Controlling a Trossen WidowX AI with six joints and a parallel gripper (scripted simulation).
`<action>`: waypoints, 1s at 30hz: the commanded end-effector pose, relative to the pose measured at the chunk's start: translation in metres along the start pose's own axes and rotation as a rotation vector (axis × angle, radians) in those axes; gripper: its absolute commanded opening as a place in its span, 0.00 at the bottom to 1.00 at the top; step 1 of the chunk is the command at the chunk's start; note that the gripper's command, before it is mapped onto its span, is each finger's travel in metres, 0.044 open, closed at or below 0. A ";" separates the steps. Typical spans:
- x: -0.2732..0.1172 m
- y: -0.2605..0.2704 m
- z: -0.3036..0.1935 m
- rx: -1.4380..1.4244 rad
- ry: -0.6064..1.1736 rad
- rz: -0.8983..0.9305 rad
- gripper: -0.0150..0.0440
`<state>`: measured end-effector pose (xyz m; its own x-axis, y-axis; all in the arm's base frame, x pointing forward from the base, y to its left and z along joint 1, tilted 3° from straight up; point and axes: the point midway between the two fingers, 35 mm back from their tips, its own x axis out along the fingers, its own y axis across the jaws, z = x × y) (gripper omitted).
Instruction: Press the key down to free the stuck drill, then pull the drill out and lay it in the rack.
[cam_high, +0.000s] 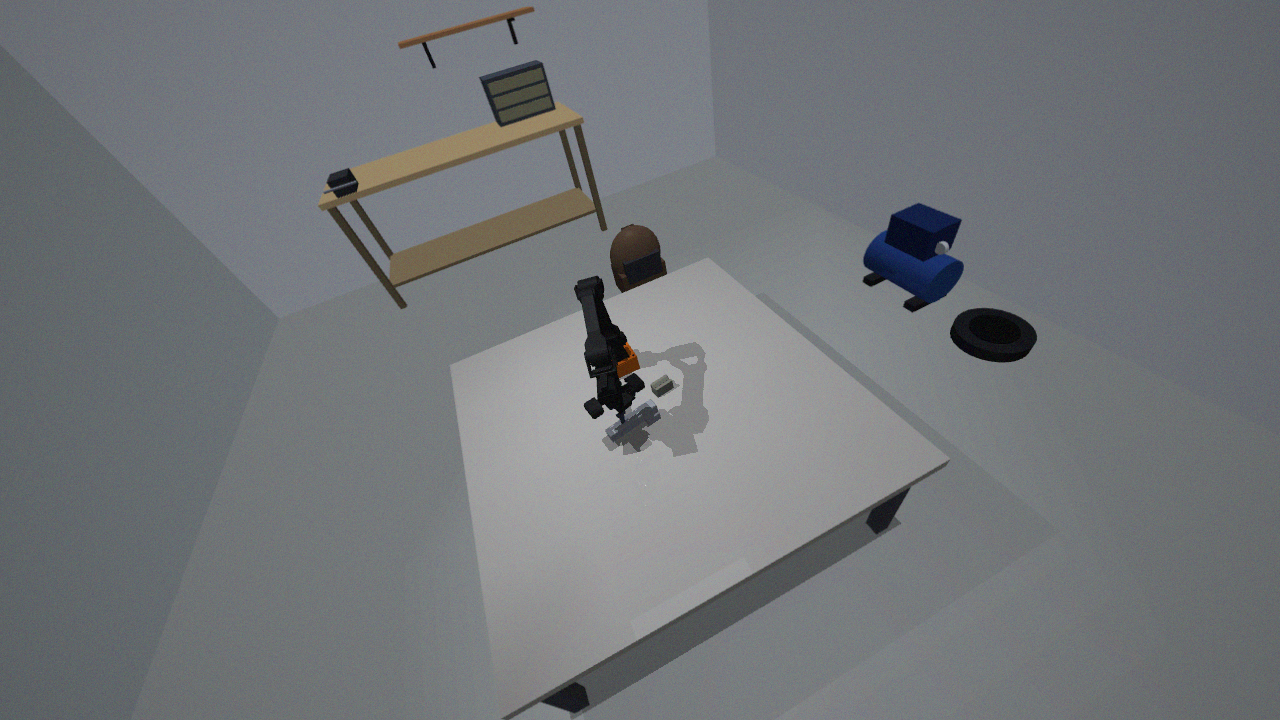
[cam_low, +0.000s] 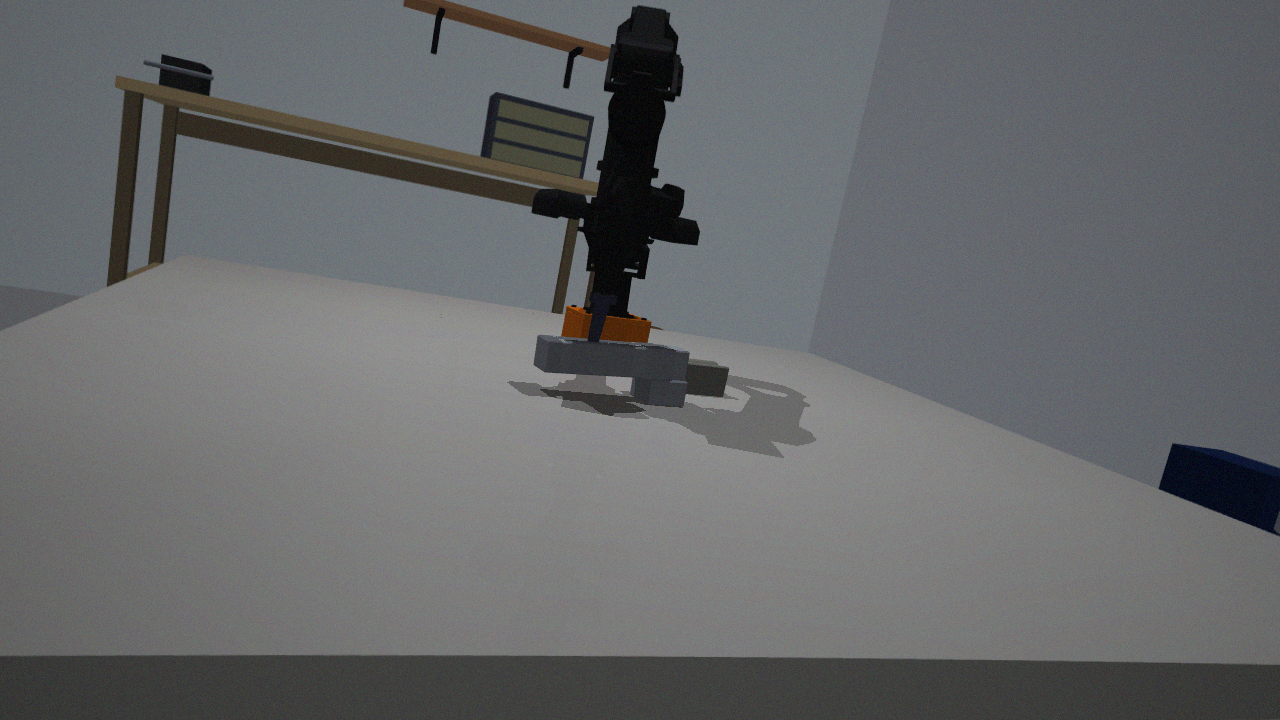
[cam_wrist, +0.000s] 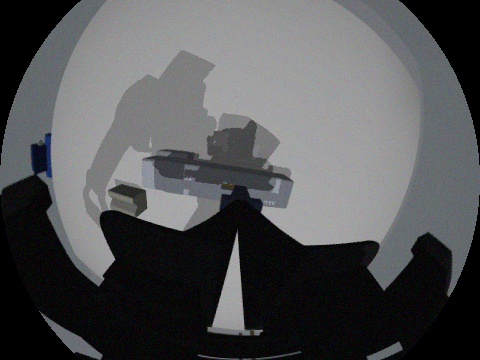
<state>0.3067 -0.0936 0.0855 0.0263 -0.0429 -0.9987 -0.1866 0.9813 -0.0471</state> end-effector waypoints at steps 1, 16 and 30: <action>0.014 -0.002 -0.007 0.003 0.035 0.003 0.25; 0.020 -0.002 -0.008 0.003 0.035 0.003 0.25; 0.026 -0.003 -0.008 0.003 0.035 0.003 0.25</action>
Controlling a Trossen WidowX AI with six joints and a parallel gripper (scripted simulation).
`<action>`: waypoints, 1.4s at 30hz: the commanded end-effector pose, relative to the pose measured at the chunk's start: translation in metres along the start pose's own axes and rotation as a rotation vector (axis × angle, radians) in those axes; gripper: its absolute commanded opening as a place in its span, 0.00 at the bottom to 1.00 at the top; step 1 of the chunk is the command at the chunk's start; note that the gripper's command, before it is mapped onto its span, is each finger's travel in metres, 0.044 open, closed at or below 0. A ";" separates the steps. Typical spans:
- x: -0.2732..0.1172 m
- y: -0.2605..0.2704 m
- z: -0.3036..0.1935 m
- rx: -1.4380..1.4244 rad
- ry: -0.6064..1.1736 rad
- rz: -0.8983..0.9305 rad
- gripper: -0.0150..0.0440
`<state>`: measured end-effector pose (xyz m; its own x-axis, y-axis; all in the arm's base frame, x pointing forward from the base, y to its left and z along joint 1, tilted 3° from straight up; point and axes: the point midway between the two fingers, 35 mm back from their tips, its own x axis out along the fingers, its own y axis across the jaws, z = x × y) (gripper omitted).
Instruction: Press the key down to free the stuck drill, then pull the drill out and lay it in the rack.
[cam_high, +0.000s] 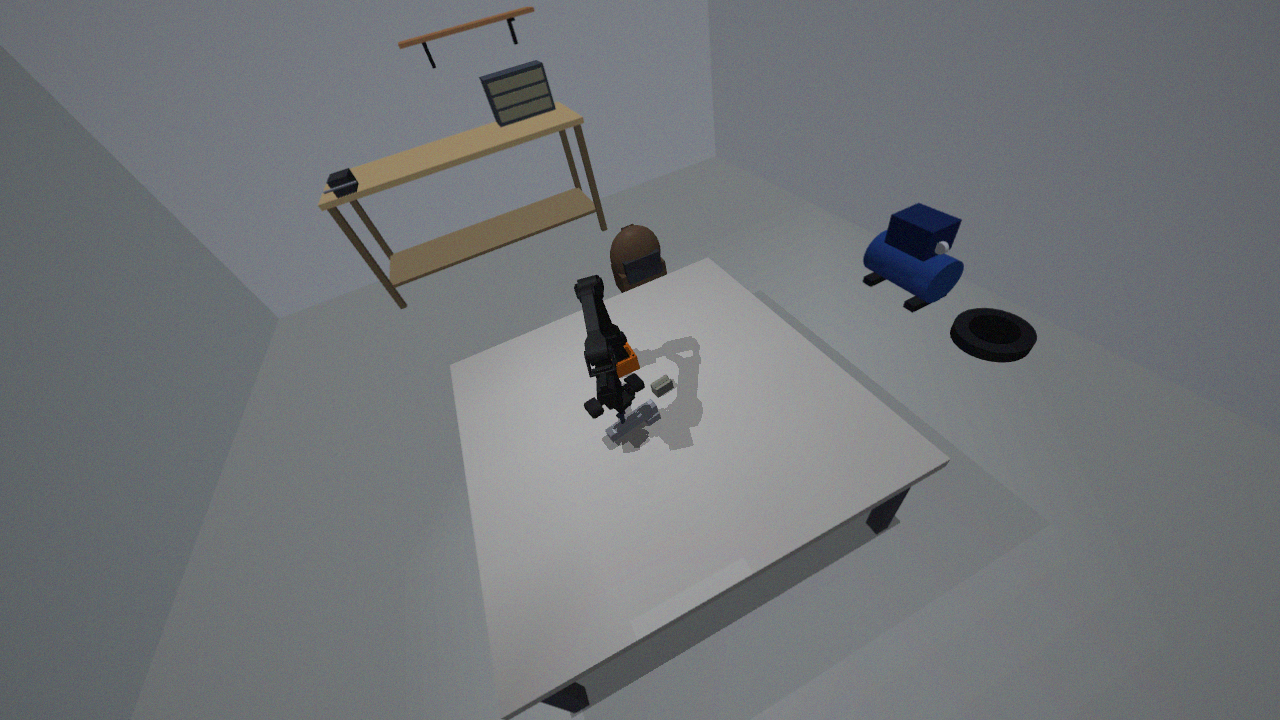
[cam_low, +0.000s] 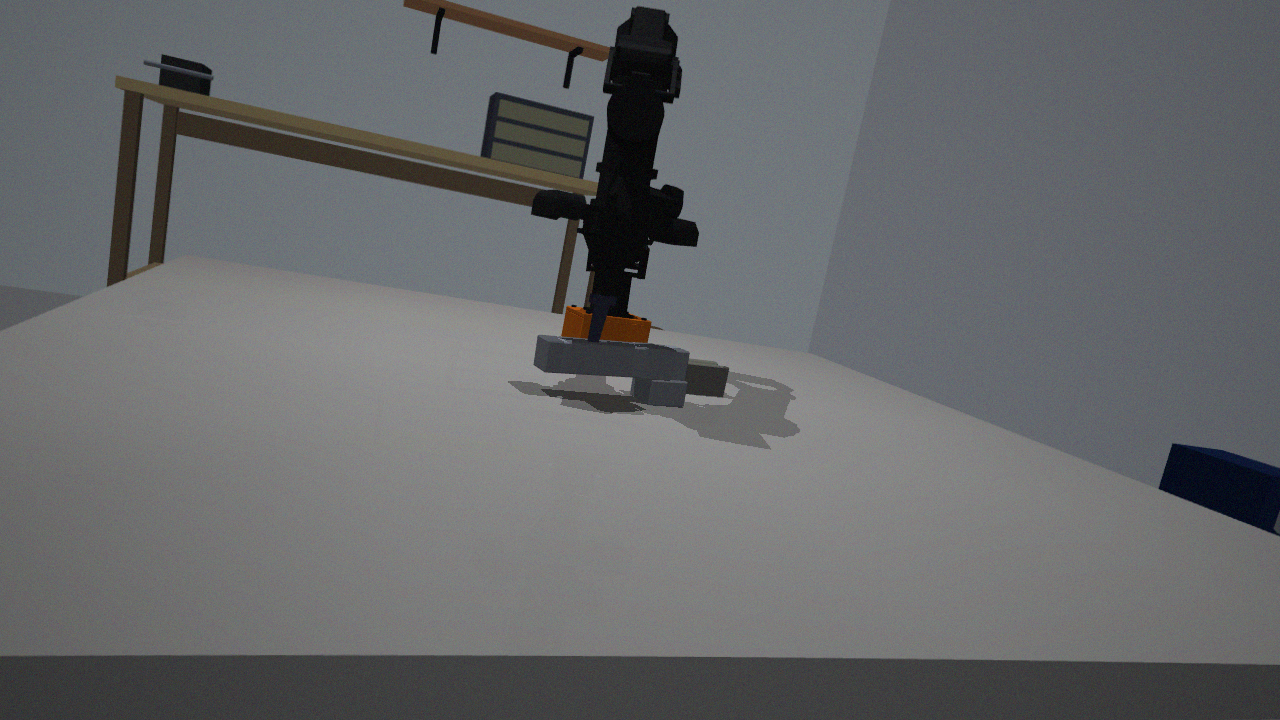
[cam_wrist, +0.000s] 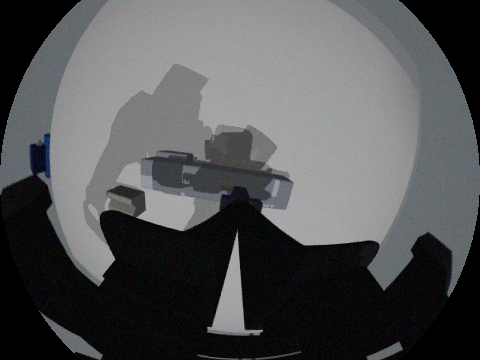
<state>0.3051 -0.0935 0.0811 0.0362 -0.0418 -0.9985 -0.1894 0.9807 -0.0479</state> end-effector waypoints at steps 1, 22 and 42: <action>0.022 -0.004 -0.006 0.006 0.045 0.003 0.25; 0.028 -0.005 -0.006 0.006 0.045 0.003 0.25; -0.006 0.066 0.018 -0.637 0.029 0.023 1.00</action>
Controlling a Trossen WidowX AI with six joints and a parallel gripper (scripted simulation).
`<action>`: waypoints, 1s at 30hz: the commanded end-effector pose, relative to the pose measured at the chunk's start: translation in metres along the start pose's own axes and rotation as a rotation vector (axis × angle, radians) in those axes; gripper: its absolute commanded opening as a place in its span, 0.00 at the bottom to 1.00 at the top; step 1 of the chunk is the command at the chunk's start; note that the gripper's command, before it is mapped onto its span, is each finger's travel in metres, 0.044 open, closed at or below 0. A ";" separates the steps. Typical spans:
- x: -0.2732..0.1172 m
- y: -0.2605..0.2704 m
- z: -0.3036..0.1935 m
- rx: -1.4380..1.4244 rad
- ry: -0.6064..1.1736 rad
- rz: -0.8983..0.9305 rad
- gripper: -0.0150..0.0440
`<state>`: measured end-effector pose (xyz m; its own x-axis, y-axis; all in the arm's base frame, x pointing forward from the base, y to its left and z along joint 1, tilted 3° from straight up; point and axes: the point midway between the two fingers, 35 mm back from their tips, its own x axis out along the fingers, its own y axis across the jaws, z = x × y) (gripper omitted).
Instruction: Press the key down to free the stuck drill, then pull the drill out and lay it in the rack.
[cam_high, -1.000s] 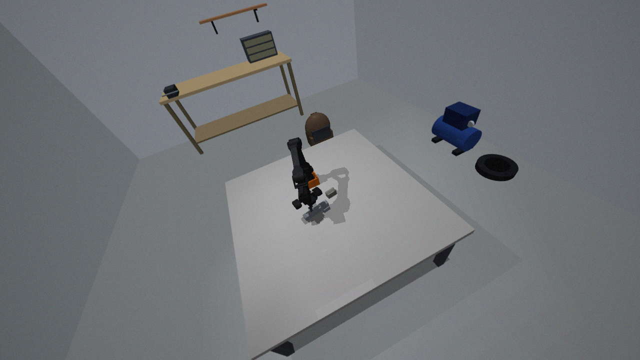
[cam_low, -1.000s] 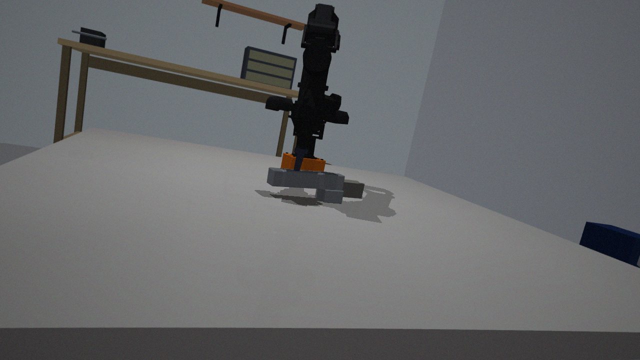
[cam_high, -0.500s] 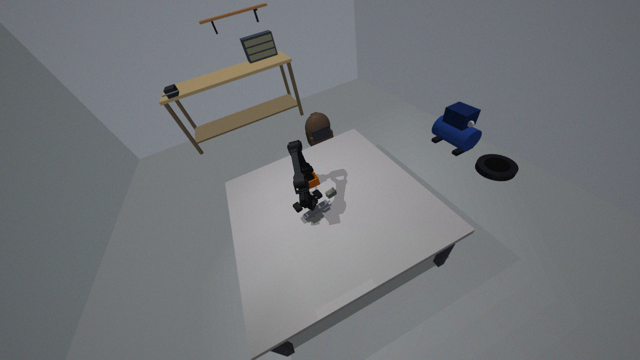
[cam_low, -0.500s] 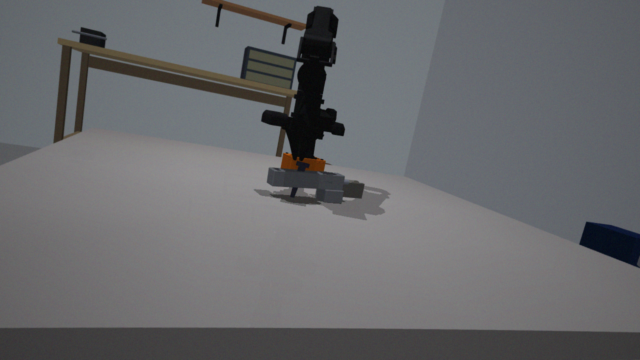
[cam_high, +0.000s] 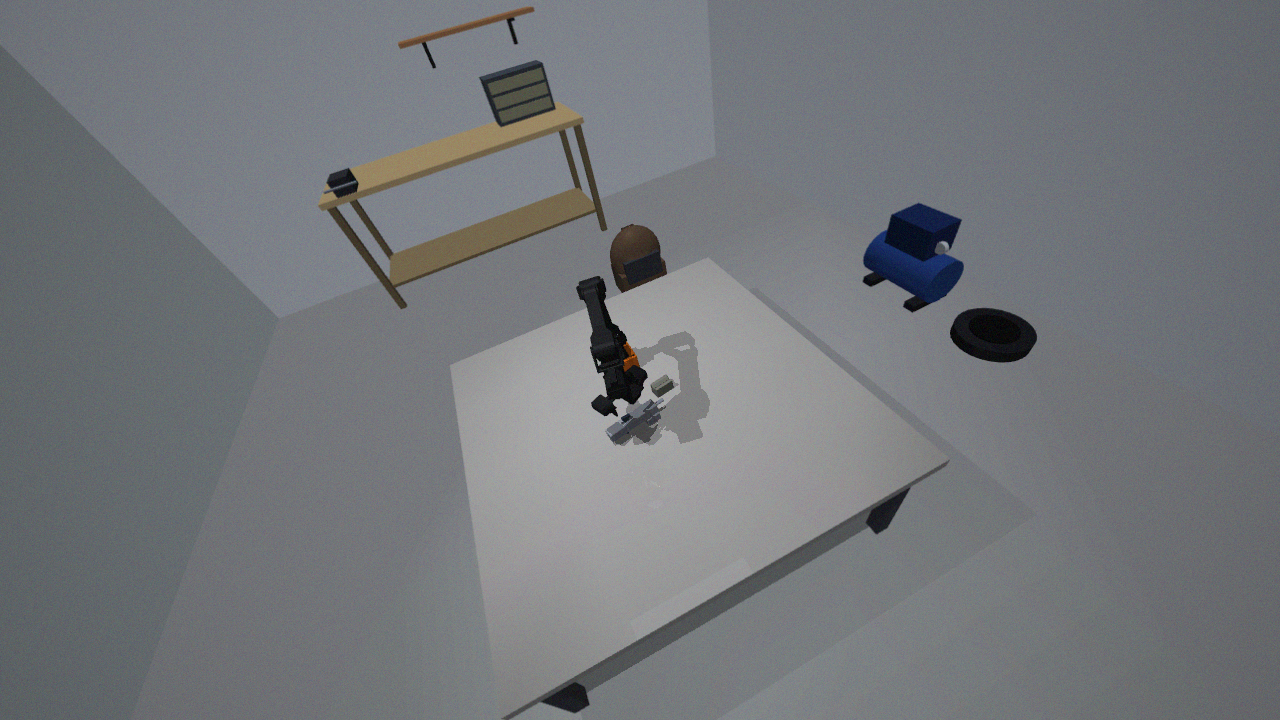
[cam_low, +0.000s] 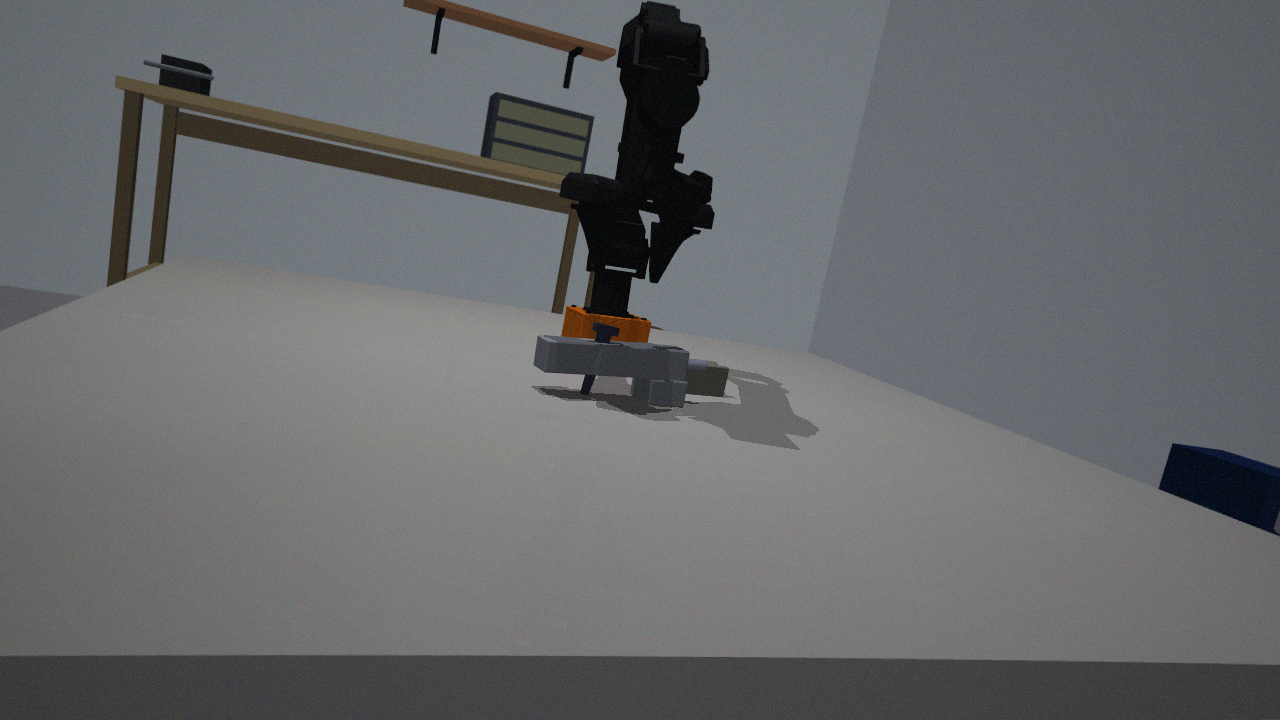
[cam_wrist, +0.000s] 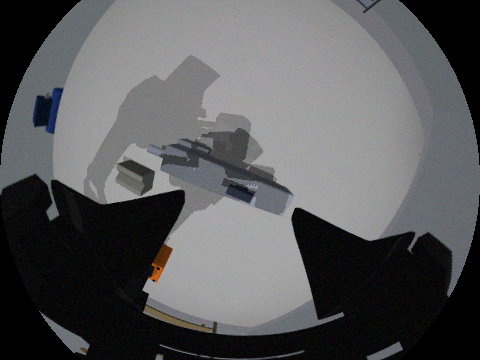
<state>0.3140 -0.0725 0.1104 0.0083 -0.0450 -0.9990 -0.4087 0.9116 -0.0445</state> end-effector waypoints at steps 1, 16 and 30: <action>0.031 0.060 0.019 -0.541 0.001 0.014 1.00; 0.074 0.145 0.020 -1.334 -0.003 0.025 1.00; 0.074 0.145 0.020 -1.334 -0.003 0.025 1.00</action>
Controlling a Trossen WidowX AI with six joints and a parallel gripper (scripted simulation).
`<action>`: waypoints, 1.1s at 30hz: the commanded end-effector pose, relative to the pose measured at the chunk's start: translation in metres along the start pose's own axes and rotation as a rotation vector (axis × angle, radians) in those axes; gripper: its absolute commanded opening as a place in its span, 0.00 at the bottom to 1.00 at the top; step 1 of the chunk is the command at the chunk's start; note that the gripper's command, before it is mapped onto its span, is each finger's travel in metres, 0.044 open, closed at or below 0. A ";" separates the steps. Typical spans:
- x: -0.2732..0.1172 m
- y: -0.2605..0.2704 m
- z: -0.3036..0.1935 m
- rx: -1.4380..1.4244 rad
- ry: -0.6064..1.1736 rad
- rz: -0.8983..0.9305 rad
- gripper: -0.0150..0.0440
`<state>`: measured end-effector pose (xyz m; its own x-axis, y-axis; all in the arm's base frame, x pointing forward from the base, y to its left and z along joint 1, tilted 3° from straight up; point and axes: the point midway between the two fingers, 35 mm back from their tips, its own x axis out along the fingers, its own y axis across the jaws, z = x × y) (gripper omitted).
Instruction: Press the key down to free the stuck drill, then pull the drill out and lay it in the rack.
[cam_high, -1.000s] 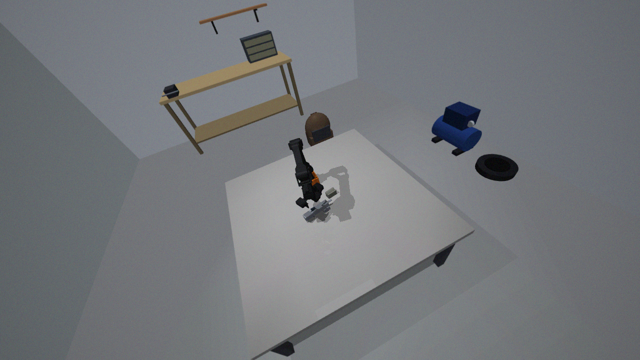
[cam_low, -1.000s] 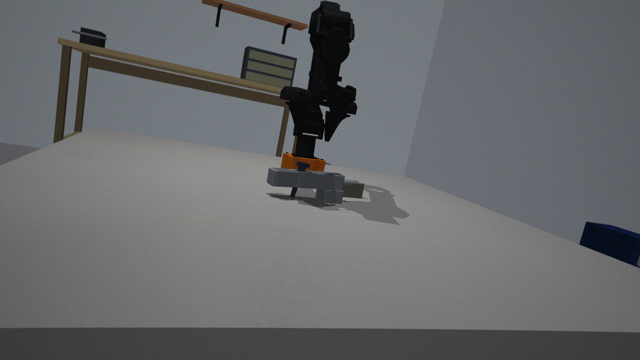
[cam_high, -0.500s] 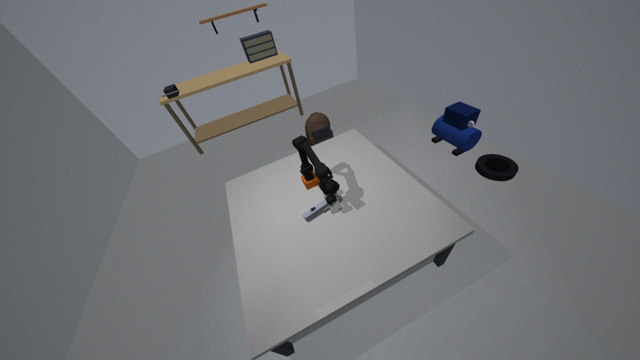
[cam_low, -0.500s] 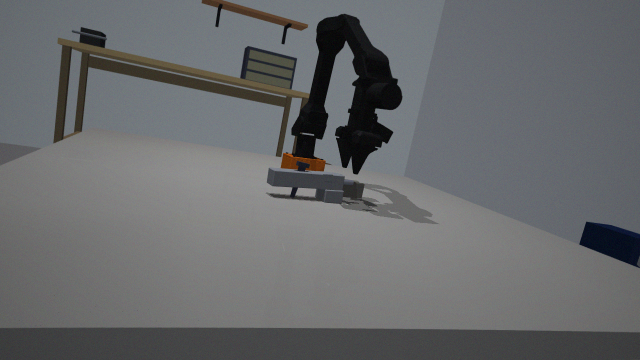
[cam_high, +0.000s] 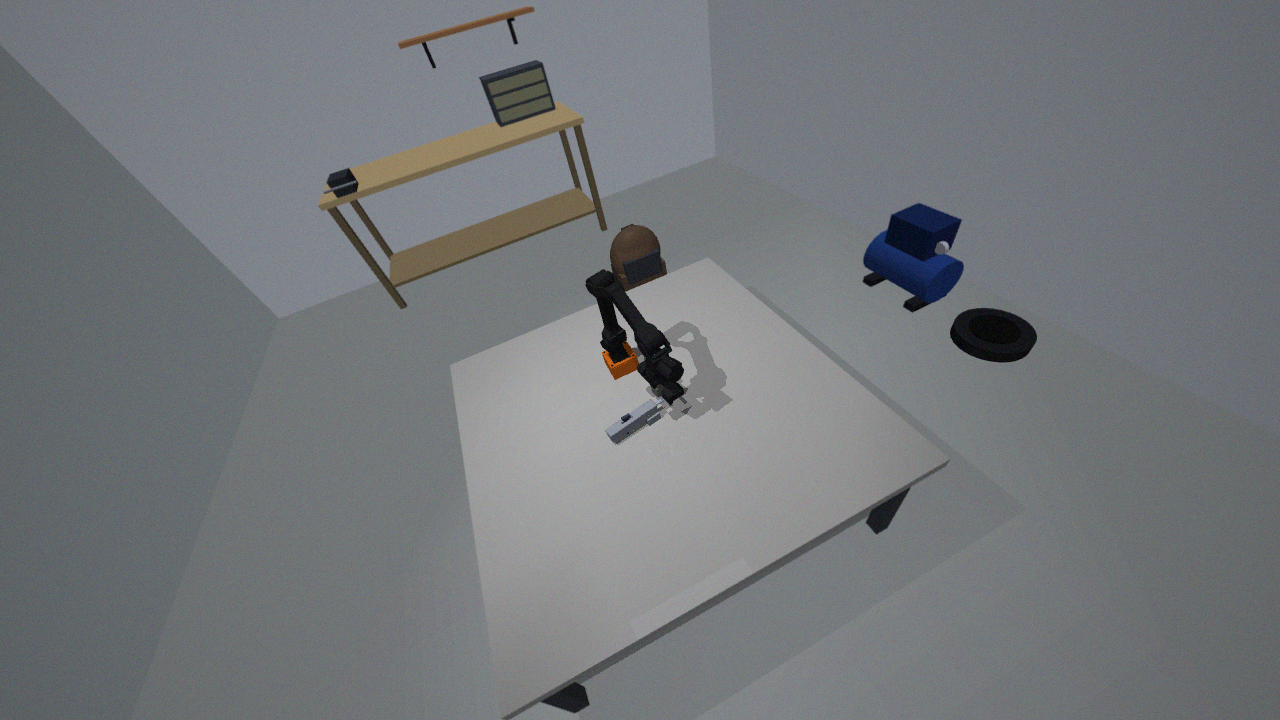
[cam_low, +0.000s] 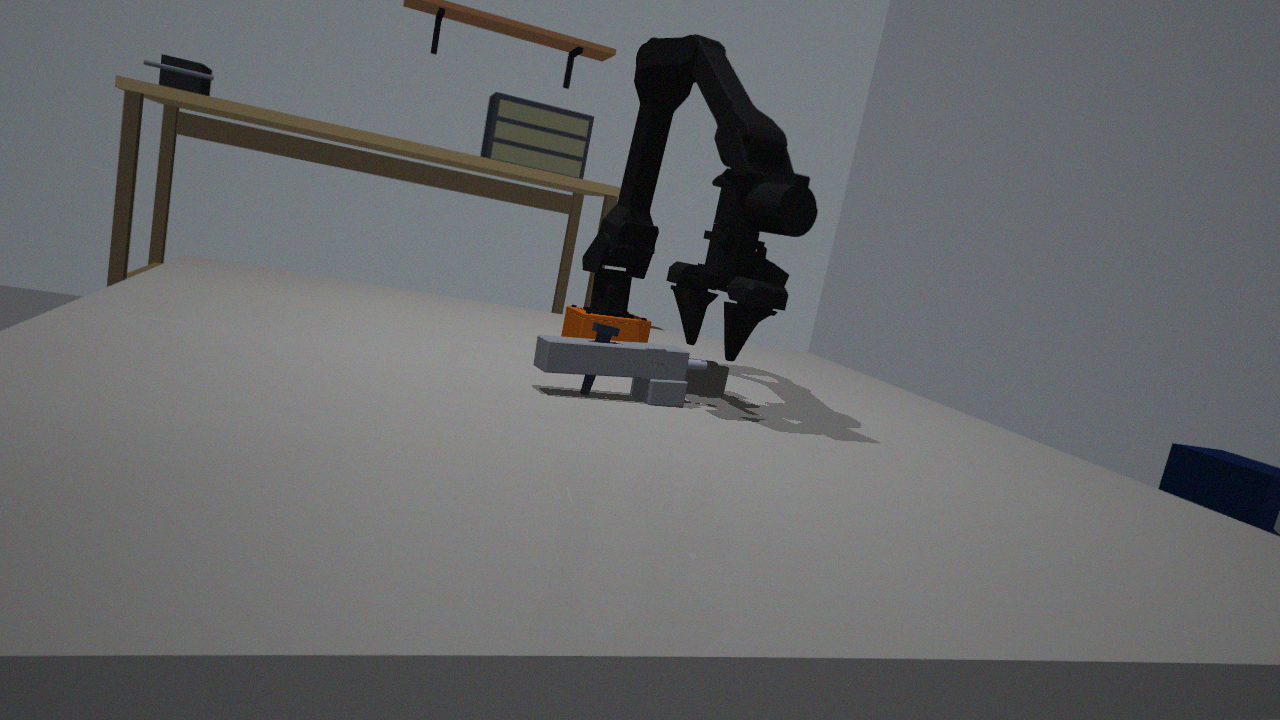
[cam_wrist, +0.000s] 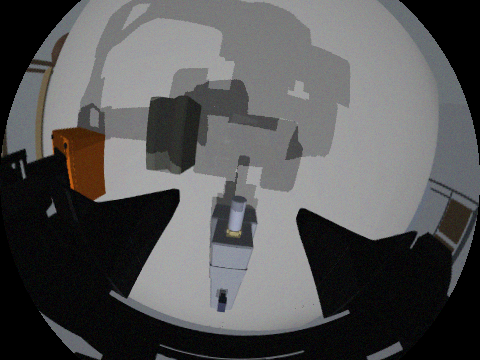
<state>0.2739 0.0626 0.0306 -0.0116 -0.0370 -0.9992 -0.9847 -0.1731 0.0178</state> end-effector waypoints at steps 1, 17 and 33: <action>0.001 0.000 0.001 -0.010 -0.006 -0.002 1.00; 0.020 -0.001 -0.004 -0.010 -0.005 -0.002 1.00; 0.045 0.000 -0.011 -0.010 -0.004 -0.001 1.00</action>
<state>0.2770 0.0520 -0.0069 -0.0059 -0.0351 -0.9994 -0.9838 -0.1791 0.0121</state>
